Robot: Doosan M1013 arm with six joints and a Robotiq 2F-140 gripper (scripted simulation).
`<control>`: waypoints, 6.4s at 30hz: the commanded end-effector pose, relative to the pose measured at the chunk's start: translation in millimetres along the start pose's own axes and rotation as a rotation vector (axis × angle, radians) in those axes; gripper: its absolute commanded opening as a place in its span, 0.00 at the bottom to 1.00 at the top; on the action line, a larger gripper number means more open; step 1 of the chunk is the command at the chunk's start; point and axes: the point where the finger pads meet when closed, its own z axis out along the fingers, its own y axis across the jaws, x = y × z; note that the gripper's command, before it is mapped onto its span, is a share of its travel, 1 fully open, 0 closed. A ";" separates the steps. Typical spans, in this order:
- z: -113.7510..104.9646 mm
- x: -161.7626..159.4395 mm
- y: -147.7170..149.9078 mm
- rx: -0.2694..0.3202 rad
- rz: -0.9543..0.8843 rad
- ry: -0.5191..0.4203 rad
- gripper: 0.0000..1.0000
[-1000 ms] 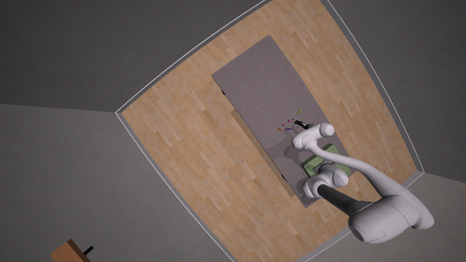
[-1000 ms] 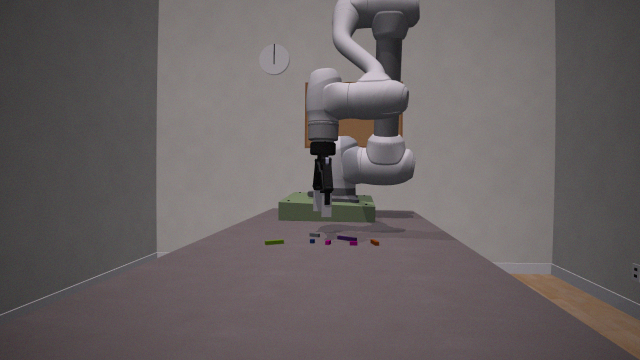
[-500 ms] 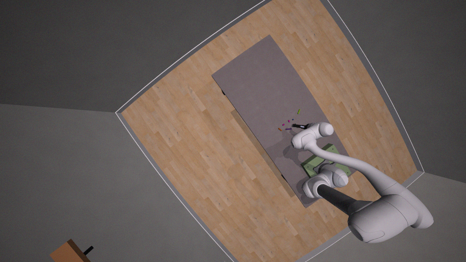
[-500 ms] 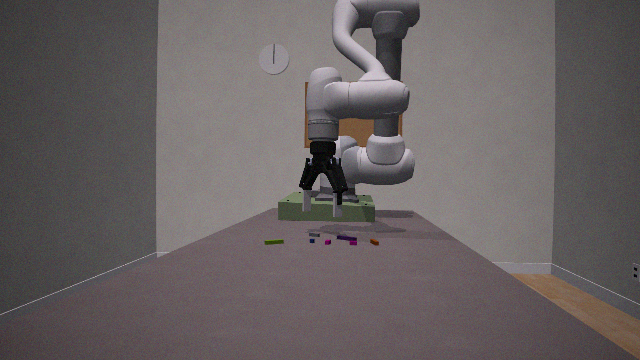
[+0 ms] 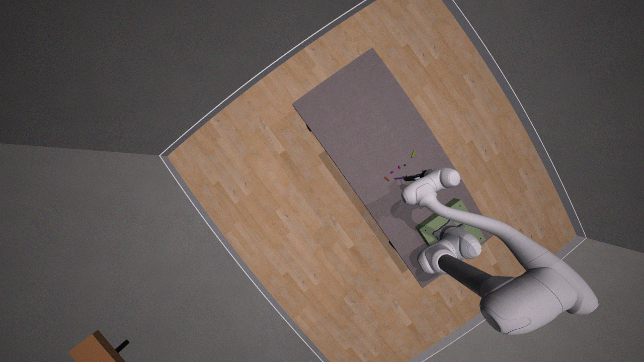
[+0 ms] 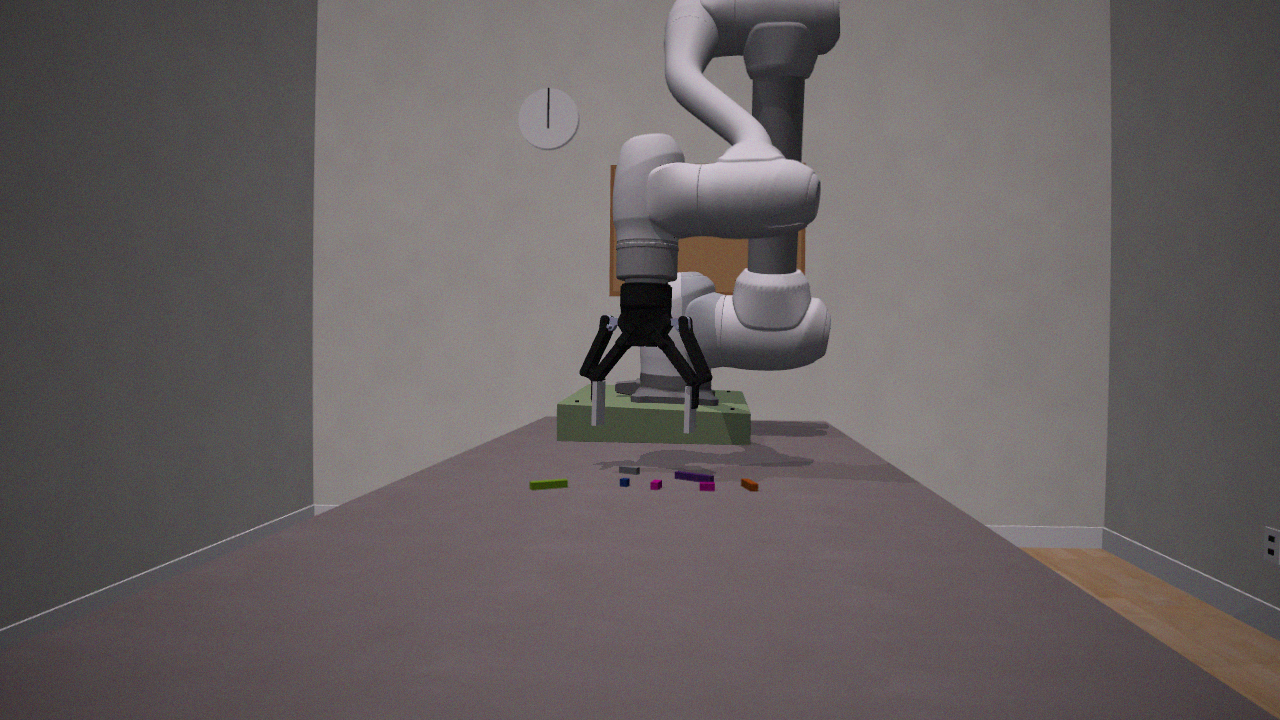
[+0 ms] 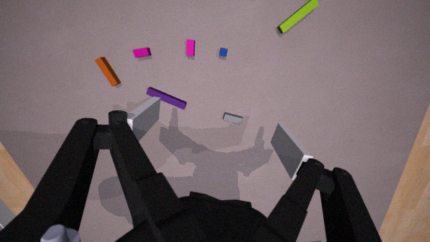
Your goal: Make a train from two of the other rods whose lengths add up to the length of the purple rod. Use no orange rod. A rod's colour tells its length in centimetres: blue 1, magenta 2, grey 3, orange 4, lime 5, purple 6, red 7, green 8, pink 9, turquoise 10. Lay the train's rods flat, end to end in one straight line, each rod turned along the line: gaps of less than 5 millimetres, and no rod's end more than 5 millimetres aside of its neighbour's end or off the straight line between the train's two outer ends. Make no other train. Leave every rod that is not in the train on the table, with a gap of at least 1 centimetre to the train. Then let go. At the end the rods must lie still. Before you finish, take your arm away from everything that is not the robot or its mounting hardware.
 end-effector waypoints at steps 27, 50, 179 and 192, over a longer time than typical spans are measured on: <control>-0.1 12.0 -4.6 0.018 -1.011 0.004 1.00; 0.0 20.6 -8.0 0.016 -1.732 0.010 1.00; -0.5 38.8 -40.3 0.018 -0.917 0.003 1.00; -0.7 44.7 -53.7 0.018 -0.510 -0.001 1.00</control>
